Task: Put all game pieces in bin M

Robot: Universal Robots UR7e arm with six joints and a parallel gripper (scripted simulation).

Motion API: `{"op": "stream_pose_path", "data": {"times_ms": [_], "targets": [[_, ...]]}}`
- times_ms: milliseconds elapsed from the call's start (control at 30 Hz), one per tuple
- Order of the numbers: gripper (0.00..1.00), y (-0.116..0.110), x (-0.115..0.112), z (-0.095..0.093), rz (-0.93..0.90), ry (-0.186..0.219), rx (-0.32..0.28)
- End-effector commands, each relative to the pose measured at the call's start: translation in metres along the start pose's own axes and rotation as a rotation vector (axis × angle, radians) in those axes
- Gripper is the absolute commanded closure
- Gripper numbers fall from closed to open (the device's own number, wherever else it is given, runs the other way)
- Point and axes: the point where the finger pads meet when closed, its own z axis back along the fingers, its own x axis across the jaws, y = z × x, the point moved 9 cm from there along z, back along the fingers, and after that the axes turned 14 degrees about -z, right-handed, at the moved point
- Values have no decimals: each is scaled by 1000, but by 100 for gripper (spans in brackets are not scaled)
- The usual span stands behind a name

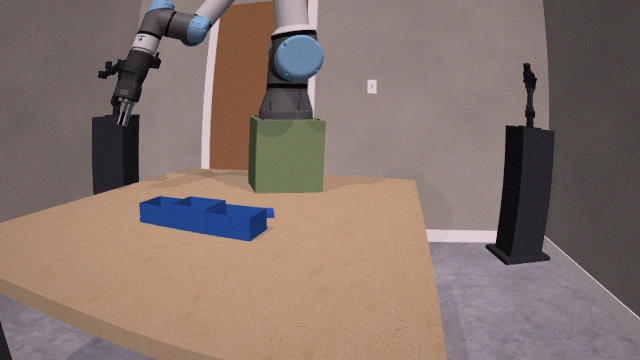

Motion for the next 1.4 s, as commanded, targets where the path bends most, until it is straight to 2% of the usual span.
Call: {"op": "stream_pose_path", "data": {"times_ms": [0, 67, 100, 233, 333, 367, 500, 633, 667, 800, 900, 933, 1067, 1200, 1233, 1367], "targets": [[69, -10, 22, 2, -4, -9, 4], [69, -10, 22, 2, -4, -9, 4], [69, -14, 27, 2, -19, -42, 25], [69, -23, 58, 5, -19, -42, 24], [69, -23, 58, 5, -19, -42, 24], [69, -26, 64, 6, -32, -71, 48], [69, -33, 95, 9, -32, -71, 48], [69, -33, 95, 9, -32, -71, 48], [69, -36, 101, 10, -44, -96, 75], [69, -39, 132, 15, -45, -96, 75], [69, -39, 132, 15, -45, -96, 75], [69, -42, 138, 16, -55, -116, 104], [69, -42, 169, 22, -55, -117, 104], [69, -42, 169, 22, -55, -116, 104], [69, -44, 175, 23, -65, -132, 135], [69, -42, 204, 29, -65, -132, 135]]}}
